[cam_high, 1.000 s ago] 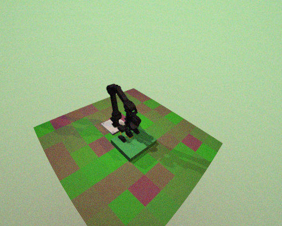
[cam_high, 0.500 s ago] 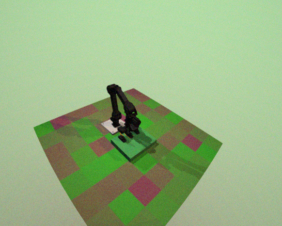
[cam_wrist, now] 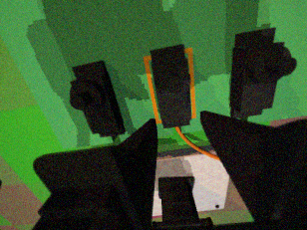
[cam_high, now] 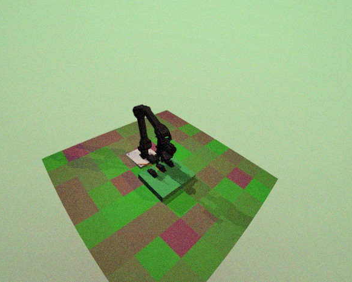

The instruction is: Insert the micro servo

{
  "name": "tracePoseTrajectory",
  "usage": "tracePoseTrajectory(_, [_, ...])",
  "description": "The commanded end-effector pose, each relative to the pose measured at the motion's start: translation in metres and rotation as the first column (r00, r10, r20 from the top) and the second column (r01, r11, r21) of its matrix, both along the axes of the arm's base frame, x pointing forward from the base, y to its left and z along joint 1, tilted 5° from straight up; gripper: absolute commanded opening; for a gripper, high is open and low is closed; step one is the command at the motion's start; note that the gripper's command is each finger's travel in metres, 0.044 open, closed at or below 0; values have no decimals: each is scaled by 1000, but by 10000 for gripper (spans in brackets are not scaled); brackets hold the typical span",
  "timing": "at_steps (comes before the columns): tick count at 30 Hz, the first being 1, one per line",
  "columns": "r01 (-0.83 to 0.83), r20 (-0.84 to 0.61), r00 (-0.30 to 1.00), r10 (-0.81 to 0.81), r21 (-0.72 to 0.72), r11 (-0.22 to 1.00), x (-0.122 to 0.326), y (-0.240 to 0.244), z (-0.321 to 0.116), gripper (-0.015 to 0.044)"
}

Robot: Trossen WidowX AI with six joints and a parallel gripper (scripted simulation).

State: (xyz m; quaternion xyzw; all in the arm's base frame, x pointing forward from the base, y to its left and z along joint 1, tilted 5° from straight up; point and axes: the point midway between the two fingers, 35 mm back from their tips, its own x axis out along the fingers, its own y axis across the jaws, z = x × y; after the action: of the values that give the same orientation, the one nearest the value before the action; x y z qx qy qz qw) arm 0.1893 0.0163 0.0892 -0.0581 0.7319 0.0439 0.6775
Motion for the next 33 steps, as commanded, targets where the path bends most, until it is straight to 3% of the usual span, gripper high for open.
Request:
tracePoseTrajectory(1, [0,12,1000,0,1,1000,0,0,11,187])
tracePoseTrajectory(3, [0,12,1000,0,1,1000,2,0,11,187])
tracePoseTrajectory(13, [0,17,1000,0,2,1000,63,9,45,440])
tracePoseTrajectory(20, [0,21,1000,0,2,1000,114,17,68,440])
tracePoseTrajectory(33, [-3,42,999,3,4,1000,110,17,108,440])
